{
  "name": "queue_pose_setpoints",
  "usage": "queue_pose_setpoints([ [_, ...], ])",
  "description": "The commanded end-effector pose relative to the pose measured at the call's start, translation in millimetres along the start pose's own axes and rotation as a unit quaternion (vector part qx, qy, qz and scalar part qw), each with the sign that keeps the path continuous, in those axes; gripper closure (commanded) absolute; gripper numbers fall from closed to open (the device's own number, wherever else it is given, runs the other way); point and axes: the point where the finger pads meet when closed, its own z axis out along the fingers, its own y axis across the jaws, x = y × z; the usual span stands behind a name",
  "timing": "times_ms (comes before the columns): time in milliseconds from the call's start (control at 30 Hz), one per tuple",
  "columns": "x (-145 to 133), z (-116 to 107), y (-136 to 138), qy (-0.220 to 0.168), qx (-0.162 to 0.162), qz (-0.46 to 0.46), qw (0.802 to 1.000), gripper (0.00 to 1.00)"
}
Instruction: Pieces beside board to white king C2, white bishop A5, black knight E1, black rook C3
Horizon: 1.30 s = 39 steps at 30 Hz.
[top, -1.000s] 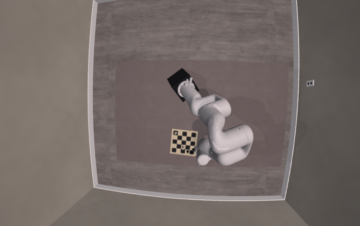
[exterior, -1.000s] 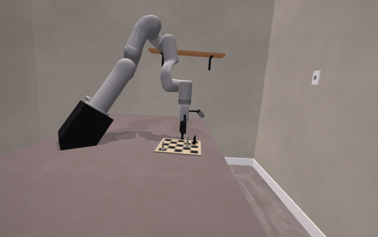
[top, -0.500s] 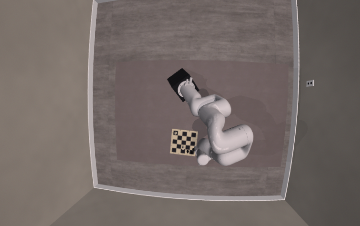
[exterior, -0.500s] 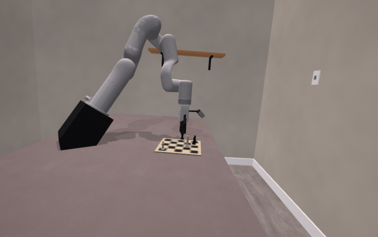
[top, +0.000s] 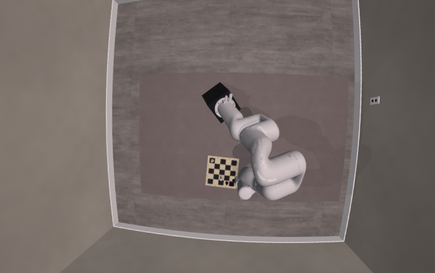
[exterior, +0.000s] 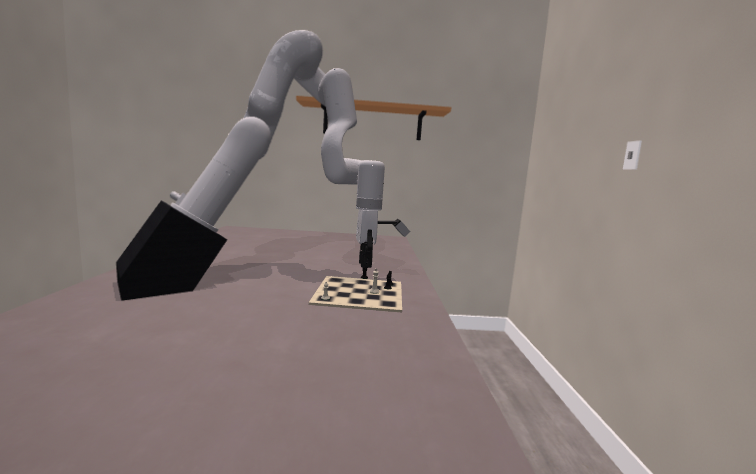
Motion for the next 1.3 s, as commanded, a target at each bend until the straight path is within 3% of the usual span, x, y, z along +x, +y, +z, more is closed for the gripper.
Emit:
queue_pose_setpoints([
  [0,1,2,0,0.001,0.000,0.000,1.000,0.63],
  [633,1,28,0,0.001,0.000,0.000,1.000,0.63],
  [1267,1,30,0,0.001,0.000,0.000,1.000,0.63],
])
